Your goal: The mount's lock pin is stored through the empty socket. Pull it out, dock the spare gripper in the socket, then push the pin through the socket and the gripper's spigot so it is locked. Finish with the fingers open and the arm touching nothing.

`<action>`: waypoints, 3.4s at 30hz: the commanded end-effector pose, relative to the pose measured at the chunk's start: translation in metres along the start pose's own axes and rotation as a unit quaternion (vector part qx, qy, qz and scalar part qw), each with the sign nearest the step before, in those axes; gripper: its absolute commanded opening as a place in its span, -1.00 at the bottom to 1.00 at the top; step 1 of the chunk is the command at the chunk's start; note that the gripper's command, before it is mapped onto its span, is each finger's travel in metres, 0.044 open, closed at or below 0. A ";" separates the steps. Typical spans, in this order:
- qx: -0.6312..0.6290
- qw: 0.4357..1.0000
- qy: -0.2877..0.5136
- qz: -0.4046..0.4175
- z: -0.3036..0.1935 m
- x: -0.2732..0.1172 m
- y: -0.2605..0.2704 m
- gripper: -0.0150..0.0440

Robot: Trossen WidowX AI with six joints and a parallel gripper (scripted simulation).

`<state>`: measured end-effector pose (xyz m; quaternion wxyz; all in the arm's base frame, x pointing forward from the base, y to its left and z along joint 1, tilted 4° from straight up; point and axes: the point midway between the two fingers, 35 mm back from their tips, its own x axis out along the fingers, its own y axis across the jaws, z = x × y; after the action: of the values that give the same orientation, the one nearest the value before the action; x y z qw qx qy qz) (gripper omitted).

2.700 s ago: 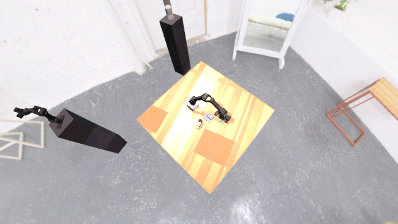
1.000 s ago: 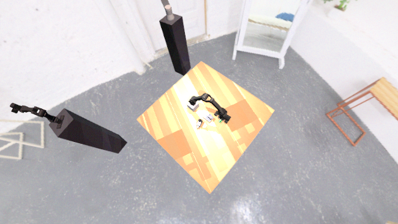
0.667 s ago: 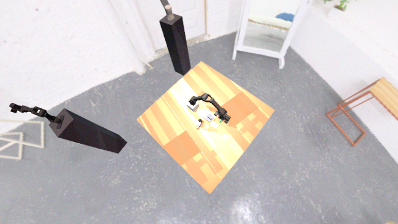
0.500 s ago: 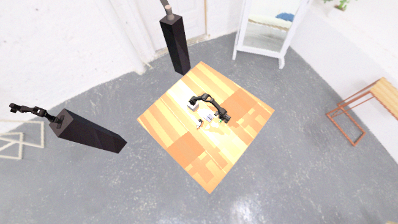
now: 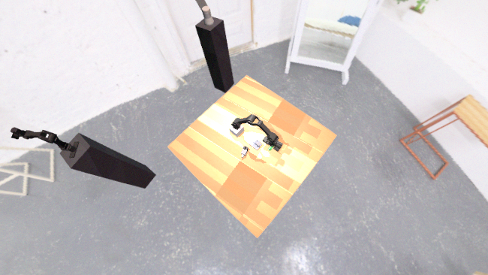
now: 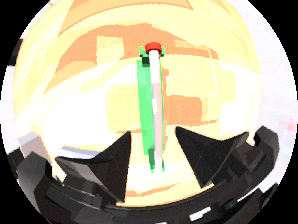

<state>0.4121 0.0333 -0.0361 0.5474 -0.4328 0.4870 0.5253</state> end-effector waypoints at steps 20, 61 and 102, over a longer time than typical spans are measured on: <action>0.004 1.000 0.002 0.022 0.004 -0.039 0.009 1.00; 0.011 0.999 0.005 0.053 0.016 -0.134 0.019 1.00; 0.886 0.144 -0.046 -0.439 -0.172 -0.140 0.191 1.00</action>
<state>0.2686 -0.1190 0.0938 0.7505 0.0741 0.5255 -0.3940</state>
